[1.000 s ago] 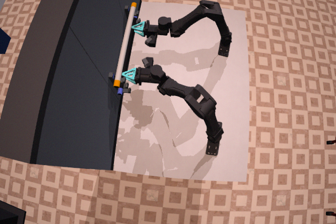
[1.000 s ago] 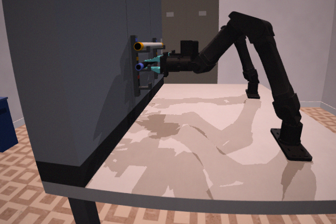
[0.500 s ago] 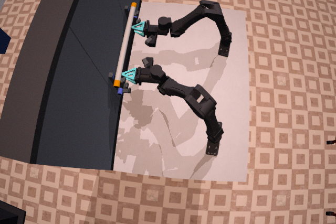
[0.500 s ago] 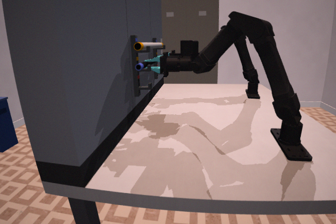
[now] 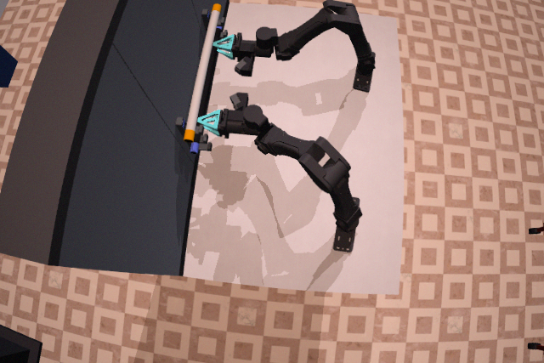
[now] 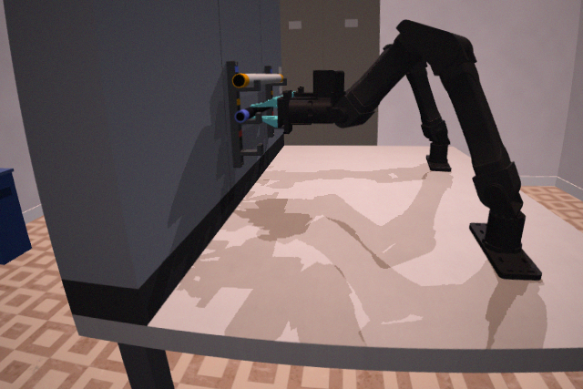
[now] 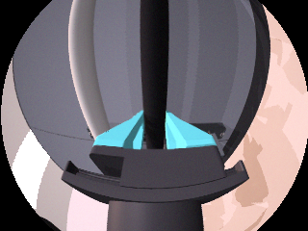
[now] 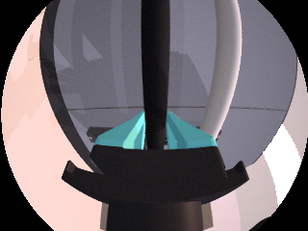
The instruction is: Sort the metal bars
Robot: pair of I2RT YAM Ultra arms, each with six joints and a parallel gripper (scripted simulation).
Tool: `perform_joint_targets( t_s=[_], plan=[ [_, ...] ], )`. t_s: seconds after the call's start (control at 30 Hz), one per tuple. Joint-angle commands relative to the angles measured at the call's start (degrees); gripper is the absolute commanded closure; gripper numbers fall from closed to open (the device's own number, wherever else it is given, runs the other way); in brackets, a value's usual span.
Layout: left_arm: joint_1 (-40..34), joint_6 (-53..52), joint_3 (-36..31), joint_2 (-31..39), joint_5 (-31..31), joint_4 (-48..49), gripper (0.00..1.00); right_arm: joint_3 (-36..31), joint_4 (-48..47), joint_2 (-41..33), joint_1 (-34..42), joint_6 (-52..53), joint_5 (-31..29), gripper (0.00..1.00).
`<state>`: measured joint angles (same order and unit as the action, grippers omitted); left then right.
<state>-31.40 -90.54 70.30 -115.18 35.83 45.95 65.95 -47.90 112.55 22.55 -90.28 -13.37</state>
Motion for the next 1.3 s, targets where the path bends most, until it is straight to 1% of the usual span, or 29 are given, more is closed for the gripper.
perform_joint_targets(
  t_s=[0.0,1.27],
  plan=[
    [0.3,0.4,1.3,1.7,-0.1,-3.9,1.0,1.8,4.7,-1.7,-0.3,0.3,0.4,1.0],
    [0.3,0.6,5.5,5.1,0.0,-11.7,1.0,6.0,12.6,-5.3,-0.3,0.3,0.4,1.0]
  ],
)
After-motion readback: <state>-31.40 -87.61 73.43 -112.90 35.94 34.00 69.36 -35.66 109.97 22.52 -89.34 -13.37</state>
